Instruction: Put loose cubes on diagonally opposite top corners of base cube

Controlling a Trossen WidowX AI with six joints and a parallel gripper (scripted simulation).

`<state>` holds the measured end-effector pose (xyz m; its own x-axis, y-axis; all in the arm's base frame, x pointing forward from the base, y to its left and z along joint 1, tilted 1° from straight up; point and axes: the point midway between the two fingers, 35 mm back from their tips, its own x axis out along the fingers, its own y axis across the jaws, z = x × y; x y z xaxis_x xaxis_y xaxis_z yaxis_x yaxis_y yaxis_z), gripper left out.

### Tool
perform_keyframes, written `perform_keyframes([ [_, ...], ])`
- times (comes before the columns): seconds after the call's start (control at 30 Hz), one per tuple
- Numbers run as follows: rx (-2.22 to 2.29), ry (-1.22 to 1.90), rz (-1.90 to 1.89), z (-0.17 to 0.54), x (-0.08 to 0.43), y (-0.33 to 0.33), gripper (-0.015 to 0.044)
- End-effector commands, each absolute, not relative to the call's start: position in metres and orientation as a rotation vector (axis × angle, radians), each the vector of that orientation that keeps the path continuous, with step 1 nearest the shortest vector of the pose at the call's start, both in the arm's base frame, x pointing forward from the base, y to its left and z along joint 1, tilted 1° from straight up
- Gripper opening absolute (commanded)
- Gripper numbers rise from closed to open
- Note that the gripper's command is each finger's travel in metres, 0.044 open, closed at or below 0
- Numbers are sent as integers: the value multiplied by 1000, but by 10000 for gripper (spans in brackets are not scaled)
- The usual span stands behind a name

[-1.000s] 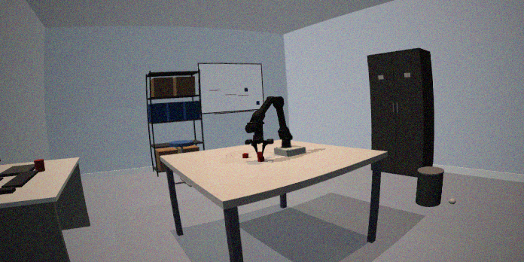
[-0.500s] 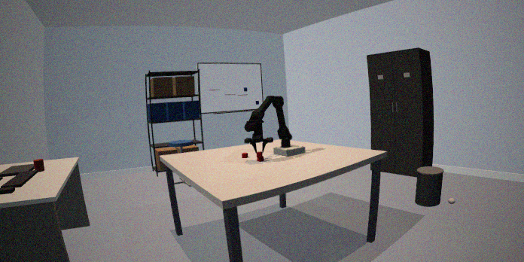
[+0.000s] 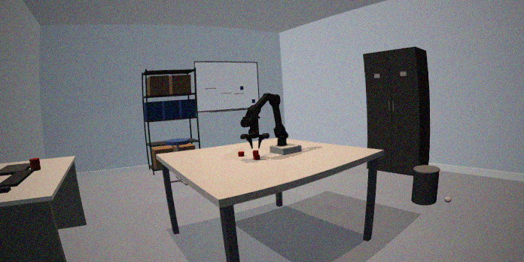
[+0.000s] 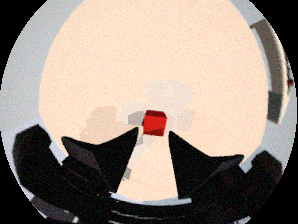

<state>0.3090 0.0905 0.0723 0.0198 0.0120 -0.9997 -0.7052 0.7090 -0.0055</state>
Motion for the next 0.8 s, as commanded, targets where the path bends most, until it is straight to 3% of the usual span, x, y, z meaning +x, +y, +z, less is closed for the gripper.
perform_keyframes([
  [0.0, -608, 1453, 612, 77, 310, 91, 205],
  [0.07, -608, 1453, 612, 77, 310, 91, 205],
  [0.17, -517, 1482, 523, 77, 313, 78, 265],
  [0.77, 602, 1465, -585, 111, 316, -78, 265],
])
